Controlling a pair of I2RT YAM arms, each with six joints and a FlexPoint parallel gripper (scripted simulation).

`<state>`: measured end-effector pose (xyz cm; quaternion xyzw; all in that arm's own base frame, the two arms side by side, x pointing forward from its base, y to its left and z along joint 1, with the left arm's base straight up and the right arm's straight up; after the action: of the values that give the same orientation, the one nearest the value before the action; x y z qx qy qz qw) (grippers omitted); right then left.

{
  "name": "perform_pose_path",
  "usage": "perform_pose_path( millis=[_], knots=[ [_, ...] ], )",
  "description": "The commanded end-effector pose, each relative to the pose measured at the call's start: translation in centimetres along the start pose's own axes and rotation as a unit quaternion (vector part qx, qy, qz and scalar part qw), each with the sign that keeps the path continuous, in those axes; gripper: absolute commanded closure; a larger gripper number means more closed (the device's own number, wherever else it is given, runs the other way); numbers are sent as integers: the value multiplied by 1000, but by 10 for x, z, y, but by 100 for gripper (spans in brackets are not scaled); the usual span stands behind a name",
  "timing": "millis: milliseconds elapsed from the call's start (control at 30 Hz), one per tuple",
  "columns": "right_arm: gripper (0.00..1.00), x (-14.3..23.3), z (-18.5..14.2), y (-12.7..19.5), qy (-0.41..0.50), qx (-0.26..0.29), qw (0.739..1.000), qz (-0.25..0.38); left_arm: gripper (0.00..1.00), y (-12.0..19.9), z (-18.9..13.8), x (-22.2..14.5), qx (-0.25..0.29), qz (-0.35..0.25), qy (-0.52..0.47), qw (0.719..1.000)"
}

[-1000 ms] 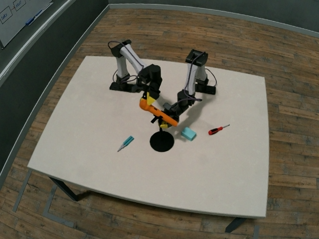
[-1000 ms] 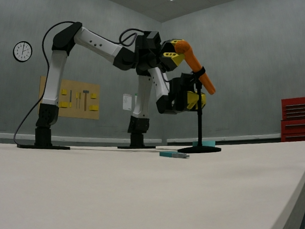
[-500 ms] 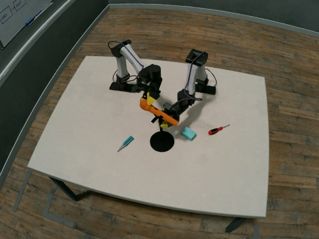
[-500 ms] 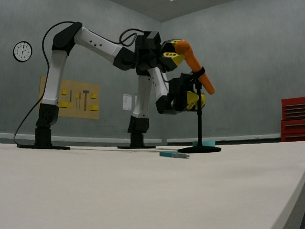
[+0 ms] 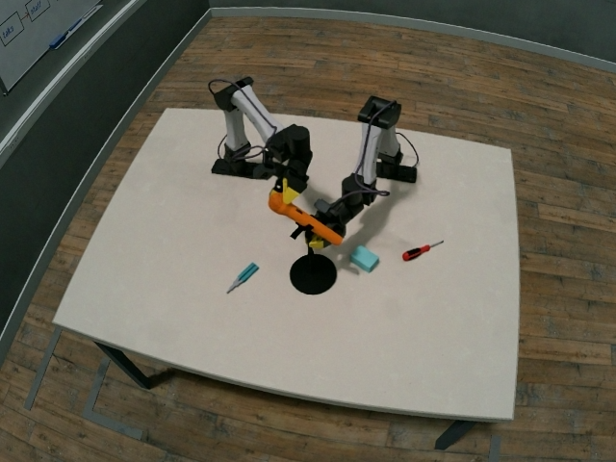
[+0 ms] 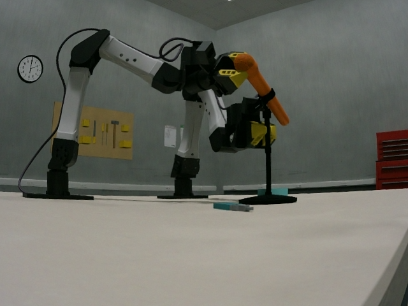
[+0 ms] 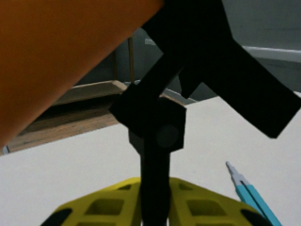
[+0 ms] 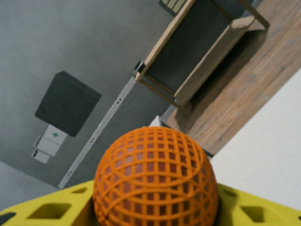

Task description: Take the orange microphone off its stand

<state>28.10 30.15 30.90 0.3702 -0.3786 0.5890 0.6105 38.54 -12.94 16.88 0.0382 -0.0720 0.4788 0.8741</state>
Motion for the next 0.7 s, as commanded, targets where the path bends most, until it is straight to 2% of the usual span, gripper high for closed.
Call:
perform_pose_path(
  millis=[0, 100, 167, 233, 567, 600, 667],
  knots=[
    [100, 9, -8, 2, 29, 2, 1000, 1, 100, -11, 5, -3, -3, -15, -1, 1000],
    [100, 15, 0, 5, 3, 0, 1000, 8, 100, -12, 5, -3, -4, -14, -1, 1000],
    [100, 10, -12, 3, 54, 7, 999, 1, 100, -12, 6, -3, -5, -14, -1, 1000],
    [100, 19, -7, 5, 57, 12, 998, 10, 100, -12, 6, -3, -5, -14, -1, 1000],
    [100, 28, -19, 7, 123, 27, 992, 14, 100, -12, 6, -3, -5, -14, -1, 1000],
    [100, 35, -12, 9, 95, 22, 995, 19, 100, -12, 6, -3, -5, -14, -1, 1000],
    [100, 35, -12, 9, 95, 22, 995, 19, 100, -12, 6, -3, -5, -14, -1, 1000]
  ],
)
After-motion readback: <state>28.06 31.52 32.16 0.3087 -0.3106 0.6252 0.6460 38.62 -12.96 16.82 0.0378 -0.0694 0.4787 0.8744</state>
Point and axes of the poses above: on each arm, the point where the finger pads meet when closed, its own y axis back along the fingers, its own x axis across the jaws, z = x × y, the point moved 9 cm from there along y, back along the fingers, and after that the axes turned 9 degrees about -y, right-handed, at the moved point
